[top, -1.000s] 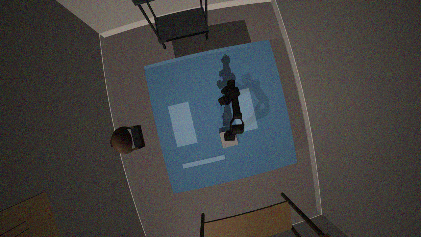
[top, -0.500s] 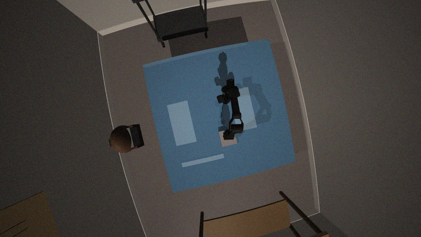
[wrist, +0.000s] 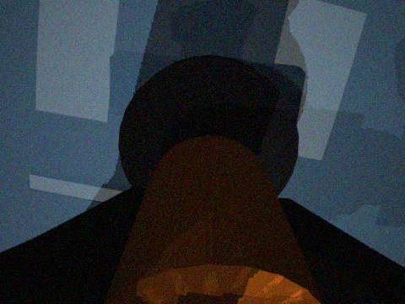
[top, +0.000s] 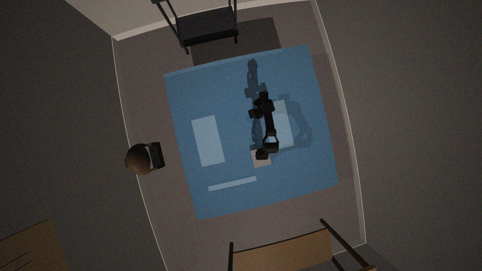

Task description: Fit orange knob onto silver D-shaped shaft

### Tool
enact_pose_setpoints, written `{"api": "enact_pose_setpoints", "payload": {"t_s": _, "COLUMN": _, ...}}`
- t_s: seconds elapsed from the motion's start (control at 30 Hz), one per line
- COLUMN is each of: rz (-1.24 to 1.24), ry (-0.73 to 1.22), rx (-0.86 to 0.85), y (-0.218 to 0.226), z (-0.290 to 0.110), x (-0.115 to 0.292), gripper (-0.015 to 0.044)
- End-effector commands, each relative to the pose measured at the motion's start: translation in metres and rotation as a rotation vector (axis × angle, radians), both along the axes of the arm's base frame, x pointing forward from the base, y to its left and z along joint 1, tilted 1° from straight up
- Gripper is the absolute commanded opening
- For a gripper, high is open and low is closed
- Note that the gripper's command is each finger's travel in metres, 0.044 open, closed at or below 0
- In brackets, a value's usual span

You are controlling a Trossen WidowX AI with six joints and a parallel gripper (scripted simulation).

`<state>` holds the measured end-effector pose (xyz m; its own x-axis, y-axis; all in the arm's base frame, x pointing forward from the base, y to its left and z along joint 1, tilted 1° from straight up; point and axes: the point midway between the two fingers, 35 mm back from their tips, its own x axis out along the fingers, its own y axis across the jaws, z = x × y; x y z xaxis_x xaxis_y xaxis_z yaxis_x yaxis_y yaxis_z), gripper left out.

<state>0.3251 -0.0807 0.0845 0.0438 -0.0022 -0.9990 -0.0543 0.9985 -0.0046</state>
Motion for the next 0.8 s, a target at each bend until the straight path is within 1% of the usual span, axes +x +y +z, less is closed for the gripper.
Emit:
{"api": "enact_pose_setpoints", "payload": {"t_s": 0.0, "rz": -0.006, "ry": -0.004, "rx": 0.003, "y": 0.0000, "z": -0.0002, "x": 0.0014, "gripper": 0.0000}}
{"api": "enact_pose_setpoints", "payload": {"t_s": 0.37, "rz": -0.015, "ry": -0.004, "rx": 0.003, "y": -0.0004, "z": 0.0046, "x": 0.0028, "gripper": 0.0000}}
{"api": "enact_pose_setpoints", "payload": {"t_s": 0.57, "rz": -0.205, "ry": -0.005, "rx": 0.012, "y": -0.0008, "z": 0.0064, "x": 0.0045, "gripper": 0.0000}}
{"api": "enact_pose_setpoints", "payload": {"t_s": 0.77, "rz": -0.216, "ry": -0.005, "rx": 0.012, "y": -0.0011, "z": 0.0053, "x": 0.0071, "gripper": 0.0000}}
